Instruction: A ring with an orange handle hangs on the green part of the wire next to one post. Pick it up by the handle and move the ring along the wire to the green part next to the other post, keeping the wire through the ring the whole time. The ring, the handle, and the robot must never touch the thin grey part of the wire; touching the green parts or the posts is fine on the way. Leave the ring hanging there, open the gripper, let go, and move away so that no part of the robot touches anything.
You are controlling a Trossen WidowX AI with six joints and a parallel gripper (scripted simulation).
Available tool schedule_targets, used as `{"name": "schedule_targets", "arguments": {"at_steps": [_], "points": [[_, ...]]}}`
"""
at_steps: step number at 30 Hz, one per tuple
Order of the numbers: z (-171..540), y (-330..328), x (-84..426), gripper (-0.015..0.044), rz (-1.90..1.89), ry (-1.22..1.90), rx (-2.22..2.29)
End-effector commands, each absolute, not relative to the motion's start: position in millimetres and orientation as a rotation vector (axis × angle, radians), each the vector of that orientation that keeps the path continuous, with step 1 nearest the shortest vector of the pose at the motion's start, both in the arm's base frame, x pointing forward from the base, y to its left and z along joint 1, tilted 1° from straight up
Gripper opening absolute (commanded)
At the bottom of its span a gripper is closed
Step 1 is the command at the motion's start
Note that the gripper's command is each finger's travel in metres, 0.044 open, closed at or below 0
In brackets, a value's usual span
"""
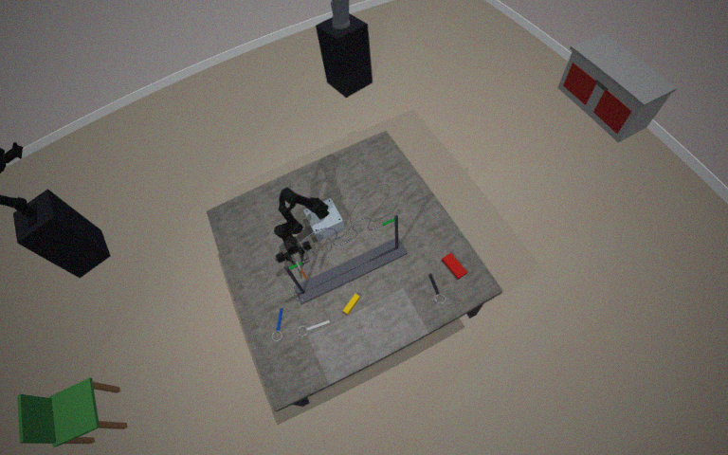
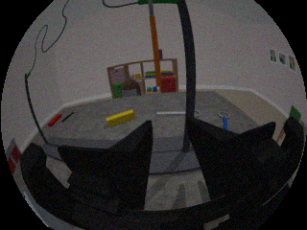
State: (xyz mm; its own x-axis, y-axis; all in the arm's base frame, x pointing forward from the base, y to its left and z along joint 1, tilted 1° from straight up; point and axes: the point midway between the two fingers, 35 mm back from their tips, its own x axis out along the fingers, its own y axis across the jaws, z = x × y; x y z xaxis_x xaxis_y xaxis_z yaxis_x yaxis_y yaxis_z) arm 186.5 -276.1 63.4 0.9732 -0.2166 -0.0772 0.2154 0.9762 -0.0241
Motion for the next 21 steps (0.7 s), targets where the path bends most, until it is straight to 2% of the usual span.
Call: {"name": "schedule_targets", "arguments": {"at_steps": [1, 10, 21], "points": [[61, -273, 186, 0.016, -0.212, 0.078, 0.009], [104, -283, 230, 0.016, -0.212, 0.075, 0.008], [107, -286, 240, 0.016, -0.212, 0.074, 0.008]]}}
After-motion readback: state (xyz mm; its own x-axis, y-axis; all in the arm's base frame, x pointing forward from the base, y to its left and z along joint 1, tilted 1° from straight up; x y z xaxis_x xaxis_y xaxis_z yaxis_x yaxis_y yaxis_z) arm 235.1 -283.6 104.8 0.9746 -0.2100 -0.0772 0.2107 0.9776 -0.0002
